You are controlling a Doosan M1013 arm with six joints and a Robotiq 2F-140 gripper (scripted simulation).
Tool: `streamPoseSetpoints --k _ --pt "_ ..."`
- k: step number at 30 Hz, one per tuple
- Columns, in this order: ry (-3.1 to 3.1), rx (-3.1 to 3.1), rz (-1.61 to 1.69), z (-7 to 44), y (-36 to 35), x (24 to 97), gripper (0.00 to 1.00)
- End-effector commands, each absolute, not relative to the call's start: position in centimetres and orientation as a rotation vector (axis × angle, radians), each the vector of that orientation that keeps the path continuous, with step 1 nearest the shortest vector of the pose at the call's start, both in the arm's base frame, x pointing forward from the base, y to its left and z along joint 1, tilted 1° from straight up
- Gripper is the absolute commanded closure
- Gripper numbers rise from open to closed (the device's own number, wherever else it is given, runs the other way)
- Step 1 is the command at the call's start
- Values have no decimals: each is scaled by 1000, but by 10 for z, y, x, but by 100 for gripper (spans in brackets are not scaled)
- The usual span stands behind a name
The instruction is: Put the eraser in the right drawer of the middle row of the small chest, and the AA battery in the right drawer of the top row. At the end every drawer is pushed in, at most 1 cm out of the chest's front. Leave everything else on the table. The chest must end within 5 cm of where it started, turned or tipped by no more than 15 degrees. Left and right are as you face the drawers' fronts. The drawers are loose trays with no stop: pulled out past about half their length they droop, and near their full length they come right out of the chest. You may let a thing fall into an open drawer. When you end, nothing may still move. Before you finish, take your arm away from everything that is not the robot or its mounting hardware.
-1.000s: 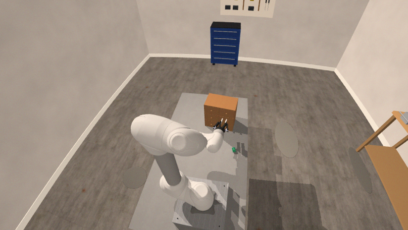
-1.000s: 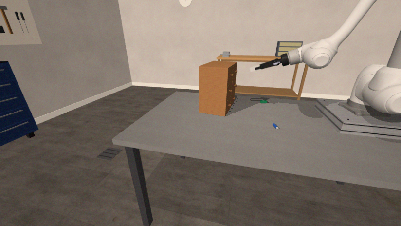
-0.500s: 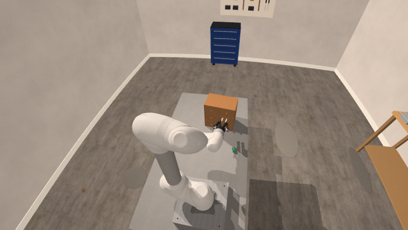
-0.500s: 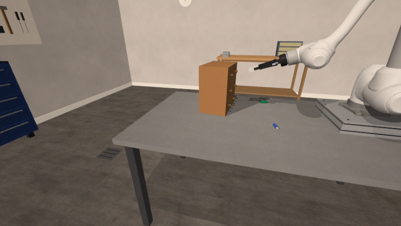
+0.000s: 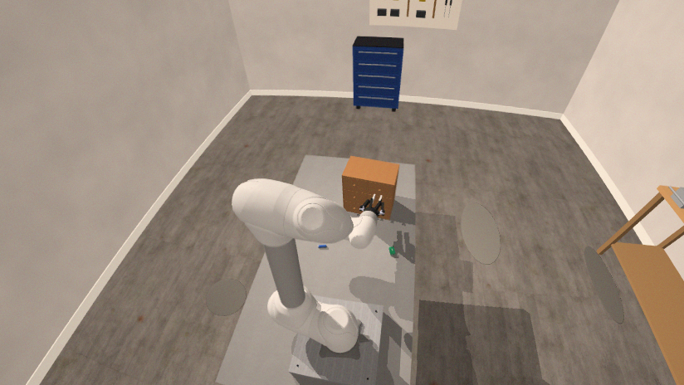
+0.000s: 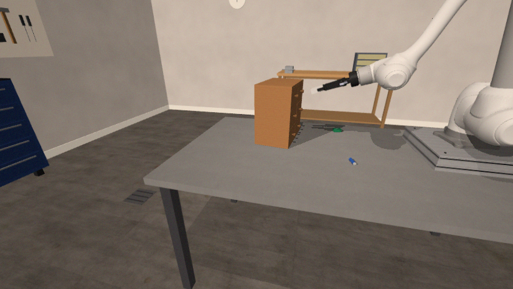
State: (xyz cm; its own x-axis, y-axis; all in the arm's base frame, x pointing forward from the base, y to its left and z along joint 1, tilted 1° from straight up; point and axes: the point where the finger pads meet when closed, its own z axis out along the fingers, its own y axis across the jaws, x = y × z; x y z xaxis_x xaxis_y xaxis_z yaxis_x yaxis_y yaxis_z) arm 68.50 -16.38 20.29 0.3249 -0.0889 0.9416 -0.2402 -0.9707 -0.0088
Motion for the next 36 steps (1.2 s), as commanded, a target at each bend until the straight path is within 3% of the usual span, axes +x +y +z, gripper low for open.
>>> streamPoseSetpoints --k 1,36 --pt "-306 2446 1726 199 -167 697 80" --pt "-306 2446 1726 197 -169 704 80"
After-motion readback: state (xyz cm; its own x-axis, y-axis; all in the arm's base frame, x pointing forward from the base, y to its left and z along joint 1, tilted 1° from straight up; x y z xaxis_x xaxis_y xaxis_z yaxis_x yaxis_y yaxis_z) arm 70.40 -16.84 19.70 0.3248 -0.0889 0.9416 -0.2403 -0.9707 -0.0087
